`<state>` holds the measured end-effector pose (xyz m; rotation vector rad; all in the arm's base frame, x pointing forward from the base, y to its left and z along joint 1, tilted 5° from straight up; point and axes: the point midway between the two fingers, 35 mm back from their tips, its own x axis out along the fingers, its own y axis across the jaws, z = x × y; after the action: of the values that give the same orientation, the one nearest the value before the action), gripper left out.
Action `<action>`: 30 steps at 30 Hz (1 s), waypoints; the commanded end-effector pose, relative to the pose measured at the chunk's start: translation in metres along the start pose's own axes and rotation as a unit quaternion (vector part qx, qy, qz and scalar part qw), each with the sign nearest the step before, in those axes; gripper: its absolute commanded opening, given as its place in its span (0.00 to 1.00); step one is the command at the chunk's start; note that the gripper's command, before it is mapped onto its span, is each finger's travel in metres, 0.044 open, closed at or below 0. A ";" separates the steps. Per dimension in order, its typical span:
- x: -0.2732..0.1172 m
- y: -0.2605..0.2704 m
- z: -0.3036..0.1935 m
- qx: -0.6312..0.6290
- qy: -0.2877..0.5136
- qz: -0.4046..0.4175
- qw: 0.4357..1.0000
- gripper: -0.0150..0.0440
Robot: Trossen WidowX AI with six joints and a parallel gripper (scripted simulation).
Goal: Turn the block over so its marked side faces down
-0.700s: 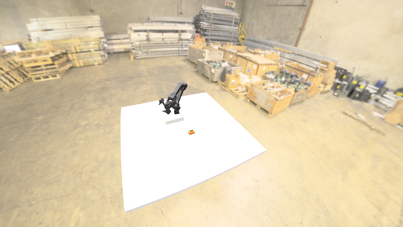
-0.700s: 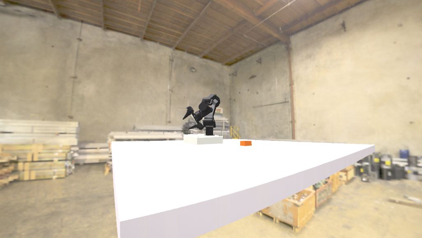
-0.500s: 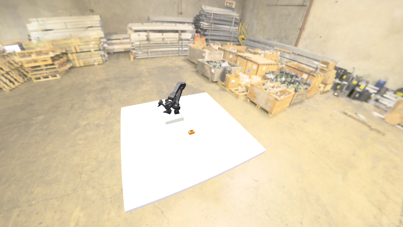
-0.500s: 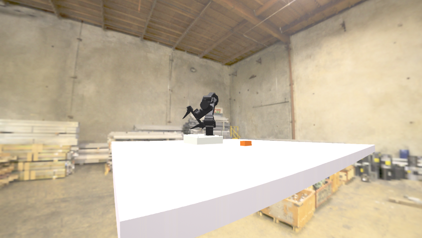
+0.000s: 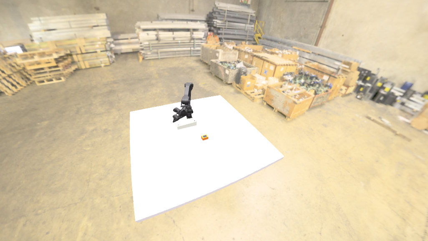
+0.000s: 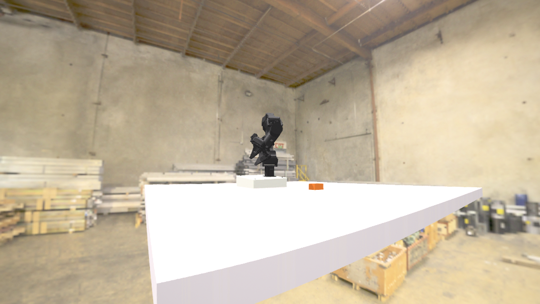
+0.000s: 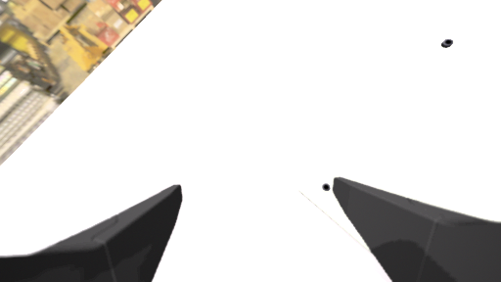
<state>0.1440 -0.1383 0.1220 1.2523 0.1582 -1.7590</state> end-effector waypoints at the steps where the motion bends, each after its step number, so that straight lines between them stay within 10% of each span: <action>1: -0.026 0.022 -0.068 -0.318 0.099 0.015 0.943 1.00; 12: -0.070 0.023 -0.155 -0.647 0.191 0.087 0.733 1.00; 25: -0.134 -0.014 -0.256 -0.884 0.245 0.207 0.339 1.00; 30: -0.136 -0.015 -0.259 -0.887 0.246 0.210 0.329 1.00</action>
<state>0.3097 0.0853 0.1081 -0.0486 1.4332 -0.0097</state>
